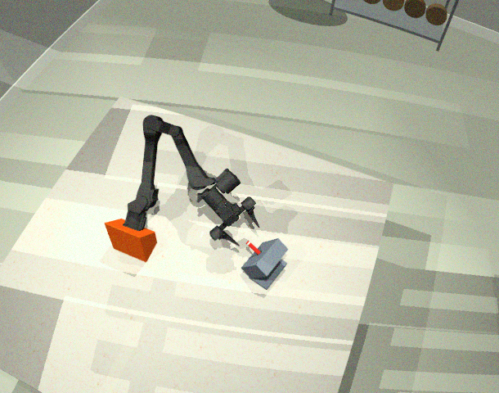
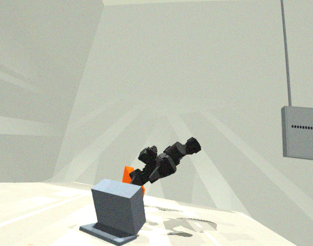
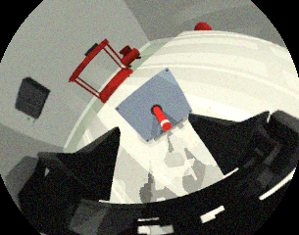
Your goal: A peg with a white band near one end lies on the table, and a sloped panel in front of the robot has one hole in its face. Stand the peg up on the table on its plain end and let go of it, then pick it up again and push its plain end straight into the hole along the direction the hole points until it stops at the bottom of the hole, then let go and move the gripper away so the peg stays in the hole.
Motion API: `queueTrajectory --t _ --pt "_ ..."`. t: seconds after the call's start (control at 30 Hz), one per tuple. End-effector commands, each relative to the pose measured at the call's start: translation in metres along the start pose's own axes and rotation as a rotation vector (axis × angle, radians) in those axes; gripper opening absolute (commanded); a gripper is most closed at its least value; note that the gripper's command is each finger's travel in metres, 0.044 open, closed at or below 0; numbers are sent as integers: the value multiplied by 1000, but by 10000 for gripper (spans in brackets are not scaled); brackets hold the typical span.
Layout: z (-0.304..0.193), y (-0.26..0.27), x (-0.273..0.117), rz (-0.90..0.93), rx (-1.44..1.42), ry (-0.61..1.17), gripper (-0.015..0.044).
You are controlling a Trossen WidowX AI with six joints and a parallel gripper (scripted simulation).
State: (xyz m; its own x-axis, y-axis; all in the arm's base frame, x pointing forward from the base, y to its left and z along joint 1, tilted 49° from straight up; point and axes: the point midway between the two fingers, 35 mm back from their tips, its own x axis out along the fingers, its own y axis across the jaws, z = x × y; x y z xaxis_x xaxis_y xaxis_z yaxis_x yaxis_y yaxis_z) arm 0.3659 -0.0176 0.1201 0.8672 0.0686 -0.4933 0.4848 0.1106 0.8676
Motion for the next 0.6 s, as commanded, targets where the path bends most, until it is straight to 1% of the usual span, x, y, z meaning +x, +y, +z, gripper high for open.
queueTrajectory --t 0.0,0.57 --pt "-1 -3 -5 -7 -4 5 440" --pt "0 0 -21 -7 -2 5 440"
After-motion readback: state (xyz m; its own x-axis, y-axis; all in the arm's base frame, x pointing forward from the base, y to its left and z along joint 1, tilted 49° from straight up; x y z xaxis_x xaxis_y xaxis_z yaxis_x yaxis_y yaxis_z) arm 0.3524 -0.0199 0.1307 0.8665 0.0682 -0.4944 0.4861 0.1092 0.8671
